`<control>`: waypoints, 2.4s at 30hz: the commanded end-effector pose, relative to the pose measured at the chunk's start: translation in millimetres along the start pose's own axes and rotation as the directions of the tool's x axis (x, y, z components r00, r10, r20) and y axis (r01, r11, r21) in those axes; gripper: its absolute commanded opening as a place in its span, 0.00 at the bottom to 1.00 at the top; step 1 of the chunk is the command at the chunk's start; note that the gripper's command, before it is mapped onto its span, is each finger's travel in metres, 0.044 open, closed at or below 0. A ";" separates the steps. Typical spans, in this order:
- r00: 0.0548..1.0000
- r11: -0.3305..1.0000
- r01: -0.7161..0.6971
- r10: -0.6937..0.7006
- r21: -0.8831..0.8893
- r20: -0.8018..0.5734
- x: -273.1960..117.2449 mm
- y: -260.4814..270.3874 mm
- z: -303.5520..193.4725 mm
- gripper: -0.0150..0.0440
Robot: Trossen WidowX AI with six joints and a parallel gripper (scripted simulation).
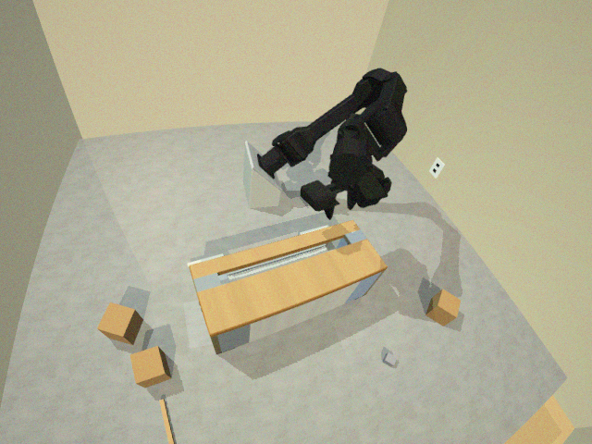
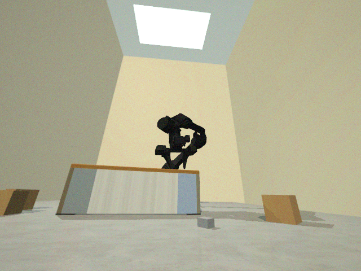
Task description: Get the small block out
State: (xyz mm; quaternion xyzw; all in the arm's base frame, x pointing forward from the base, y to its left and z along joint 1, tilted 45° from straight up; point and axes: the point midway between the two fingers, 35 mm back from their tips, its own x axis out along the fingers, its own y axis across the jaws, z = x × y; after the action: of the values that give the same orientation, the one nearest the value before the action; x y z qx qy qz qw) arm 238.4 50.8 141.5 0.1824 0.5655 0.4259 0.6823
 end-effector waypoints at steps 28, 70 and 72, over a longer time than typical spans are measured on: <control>0.975 -0.449 -0.221 -0.094 0.866 0.200 -6.3 13.0 -19.9 0.74; 0.949 -0.988 -0.104 -0.132 -0.114 0.288 -6.5 16.6 -29.2 0.74; 0.949 -0.988 -0.104 -0.132 -0.114 0.288 -6.5 16.6 -29.2 0.74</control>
State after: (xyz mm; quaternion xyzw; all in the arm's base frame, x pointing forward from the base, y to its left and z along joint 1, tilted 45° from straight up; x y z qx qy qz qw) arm 205.4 48.1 149.2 -0.7759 -0.3317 0.4852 0.2293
